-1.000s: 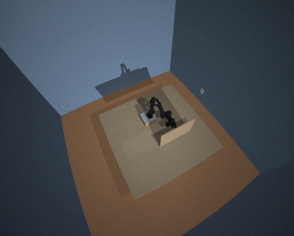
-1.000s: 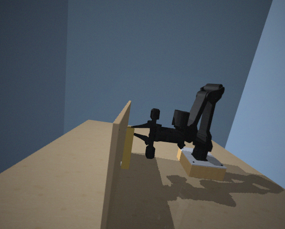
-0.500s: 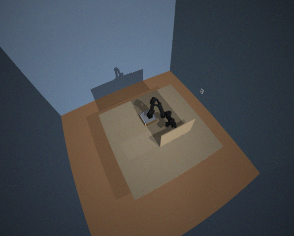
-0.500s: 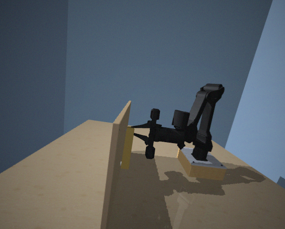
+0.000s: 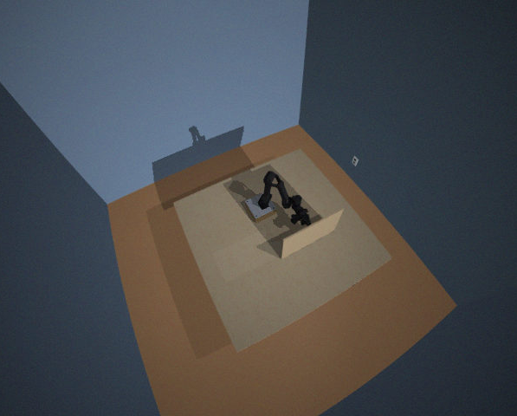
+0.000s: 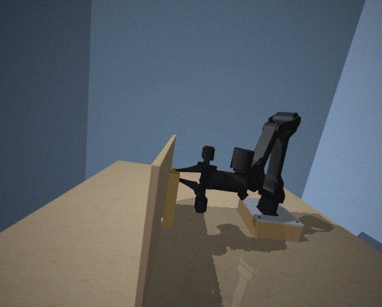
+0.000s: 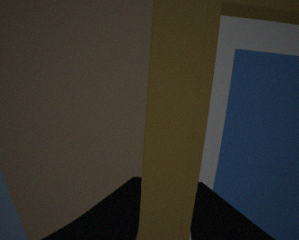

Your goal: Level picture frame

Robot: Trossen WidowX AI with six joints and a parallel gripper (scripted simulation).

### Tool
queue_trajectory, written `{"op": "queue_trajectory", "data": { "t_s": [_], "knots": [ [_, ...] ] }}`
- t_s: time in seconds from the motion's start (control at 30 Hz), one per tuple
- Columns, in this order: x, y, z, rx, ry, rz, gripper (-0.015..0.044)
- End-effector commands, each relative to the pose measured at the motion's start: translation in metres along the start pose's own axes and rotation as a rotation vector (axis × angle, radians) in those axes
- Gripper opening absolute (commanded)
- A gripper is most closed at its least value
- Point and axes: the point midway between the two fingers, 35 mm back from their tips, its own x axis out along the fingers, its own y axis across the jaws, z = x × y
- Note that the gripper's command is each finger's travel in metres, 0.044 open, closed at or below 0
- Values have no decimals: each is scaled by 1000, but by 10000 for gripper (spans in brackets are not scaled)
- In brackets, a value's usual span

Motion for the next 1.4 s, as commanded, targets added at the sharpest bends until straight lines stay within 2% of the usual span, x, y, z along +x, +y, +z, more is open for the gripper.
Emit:
{"op": "queue_trajectory", "data": {
  "t_s": [0.0, 1.37],
  "knots": [
    [0, 0, 0, -30, 0, 0, 0],
    [0, -1, -1, -240, -1, -1, 0]
  ]
}}
